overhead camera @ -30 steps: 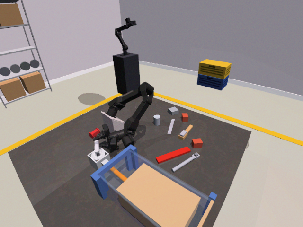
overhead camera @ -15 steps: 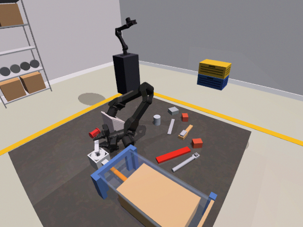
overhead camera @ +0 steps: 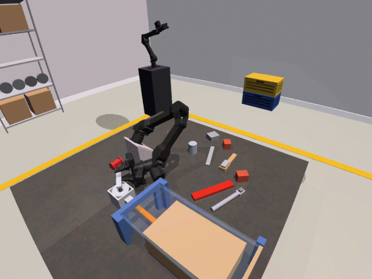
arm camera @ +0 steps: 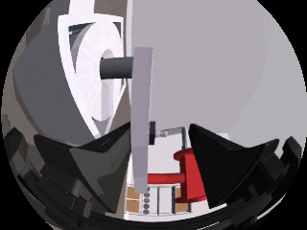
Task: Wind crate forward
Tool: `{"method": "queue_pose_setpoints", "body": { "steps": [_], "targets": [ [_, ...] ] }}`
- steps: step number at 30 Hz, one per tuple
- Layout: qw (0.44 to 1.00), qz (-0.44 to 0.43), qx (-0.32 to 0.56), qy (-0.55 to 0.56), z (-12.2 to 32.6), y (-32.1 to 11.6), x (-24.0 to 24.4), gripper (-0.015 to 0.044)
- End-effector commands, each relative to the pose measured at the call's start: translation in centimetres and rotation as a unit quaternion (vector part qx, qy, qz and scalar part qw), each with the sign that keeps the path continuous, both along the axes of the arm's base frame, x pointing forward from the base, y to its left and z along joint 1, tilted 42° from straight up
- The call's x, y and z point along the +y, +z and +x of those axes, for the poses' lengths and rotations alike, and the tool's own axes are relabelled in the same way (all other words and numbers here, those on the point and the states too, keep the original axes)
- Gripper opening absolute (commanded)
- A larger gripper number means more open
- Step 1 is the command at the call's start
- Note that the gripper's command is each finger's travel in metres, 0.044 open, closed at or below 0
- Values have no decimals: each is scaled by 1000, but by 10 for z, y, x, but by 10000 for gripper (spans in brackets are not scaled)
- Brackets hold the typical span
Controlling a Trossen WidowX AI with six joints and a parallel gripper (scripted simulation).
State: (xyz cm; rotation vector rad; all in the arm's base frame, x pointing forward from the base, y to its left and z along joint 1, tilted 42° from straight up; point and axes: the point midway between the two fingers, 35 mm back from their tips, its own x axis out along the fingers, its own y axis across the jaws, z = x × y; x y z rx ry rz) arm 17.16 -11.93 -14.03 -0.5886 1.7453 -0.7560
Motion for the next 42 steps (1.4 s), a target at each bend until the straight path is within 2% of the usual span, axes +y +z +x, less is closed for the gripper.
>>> {"method": "queue_pose_setpoints", "body": {
  "steps": [1,42],
  "targets": [
    [1000,-2,0,1,0,1,-1,240],
    [1000,0,0,0,1,-3,2,240]
  ]
}}
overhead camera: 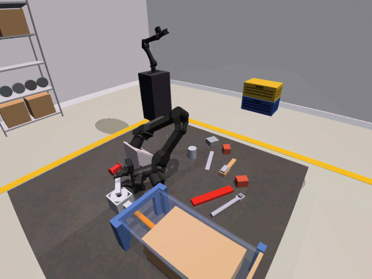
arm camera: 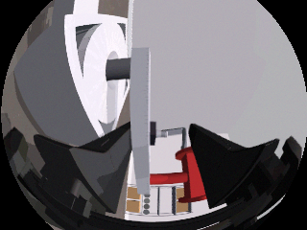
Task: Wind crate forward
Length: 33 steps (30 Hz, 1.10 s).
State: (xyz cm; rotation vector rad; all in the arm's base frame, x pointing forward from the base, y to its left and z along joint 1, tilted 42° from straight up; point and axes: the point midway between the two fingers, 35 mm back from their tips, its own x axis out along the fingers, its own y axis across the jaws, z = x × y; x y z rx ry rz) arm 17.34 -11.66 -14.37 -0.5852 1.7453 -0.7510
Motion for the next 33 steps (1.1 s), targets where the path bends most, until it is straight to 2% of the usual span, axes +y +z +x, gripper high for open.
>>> {"method": "queue_pose_setpoints", "body": {
  "steps": [1,15,19,25,33],
  "targets": [
    [1000,-3,1,0,0,0,-1,240],
    [1000,1,0,0,1,1,2,240],
    [1000,7,-2,2,15,18,25,240],
    [1000,3,0,0,31,68,79,240],
    [1000,3,0,0,31,69,80,240]
  ]
}}
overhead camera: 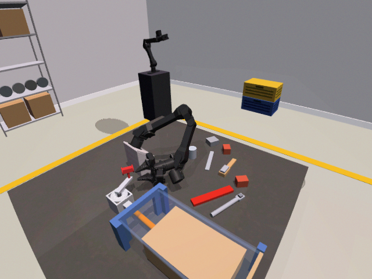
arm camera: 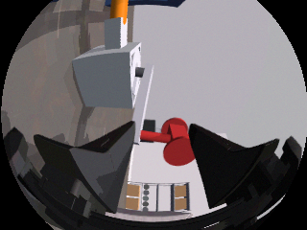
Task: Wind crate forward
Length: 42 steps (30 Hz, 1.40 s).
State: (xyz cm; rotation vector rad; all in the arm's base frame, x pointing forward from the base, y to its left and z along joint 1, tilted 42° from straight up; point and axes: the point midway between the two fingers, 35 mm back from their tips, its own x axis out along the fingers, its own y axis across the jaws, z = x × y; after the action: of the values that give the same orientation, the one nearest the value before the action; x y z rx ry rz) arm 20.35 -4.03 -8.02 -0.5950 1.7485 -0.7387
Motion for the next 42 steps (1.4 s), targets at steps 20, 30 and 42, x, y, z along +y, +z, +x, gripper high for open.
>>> {"method": "queue_pose_setpoints", "body": {
  "steps": [20,30,42],
  "targets": [
    [1000,-3,0,-3,3,78,-65,240],
    [1000,-2,4,-5,2,75,-64,240],
    [1000,-2,4,-5,2,75,-64,240]
  ]
}}
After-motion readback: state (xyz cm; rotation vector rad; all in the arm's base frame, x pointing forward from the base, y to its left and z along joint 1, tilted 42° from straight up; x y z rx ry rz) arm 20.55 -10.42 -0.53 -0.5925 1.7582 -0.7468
